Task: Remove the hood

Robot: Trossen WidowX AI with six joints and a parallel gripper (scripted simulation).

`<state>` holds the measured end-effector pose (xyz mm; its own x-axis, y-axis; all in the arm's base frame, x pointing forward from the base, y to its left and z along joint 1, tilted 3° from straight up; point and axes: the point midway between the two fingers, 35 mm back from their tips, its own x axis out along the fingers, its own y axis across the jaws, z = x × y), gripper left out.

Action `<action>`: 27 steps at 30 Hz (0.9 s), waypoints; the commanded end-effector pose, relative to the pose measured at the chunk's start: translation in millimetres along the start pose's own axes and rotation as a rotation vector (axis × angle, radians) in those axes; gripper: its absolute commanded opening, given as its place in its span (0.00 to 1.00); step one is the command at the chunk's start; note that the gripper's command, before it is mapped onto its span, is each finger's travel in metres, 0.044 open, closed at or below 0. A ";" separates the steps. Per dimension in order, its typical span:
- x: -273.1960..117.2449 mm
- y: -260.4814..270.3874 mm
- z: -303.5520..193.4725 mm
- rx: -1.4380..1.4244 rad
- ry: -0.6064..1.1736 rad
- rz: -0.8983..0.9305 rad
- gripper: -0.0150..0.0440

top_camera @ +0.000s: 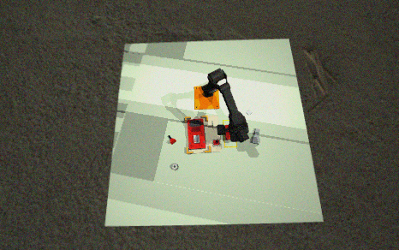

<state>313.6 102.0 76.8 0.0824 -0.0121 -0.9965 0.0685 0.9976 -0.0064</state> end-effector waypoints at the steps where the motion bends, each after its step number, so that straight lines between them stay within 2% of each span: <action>1: 2.1 -0.4 0.4 -0.002 -0.001 -0.002 0.25; 27: 15.0 -0.5 0.4 -0.002 -0.001 -0.002 0.25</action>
<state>314.8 101.8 64.4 0.0838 -0.0117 -0.9964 0.0701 0.9975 -0.0059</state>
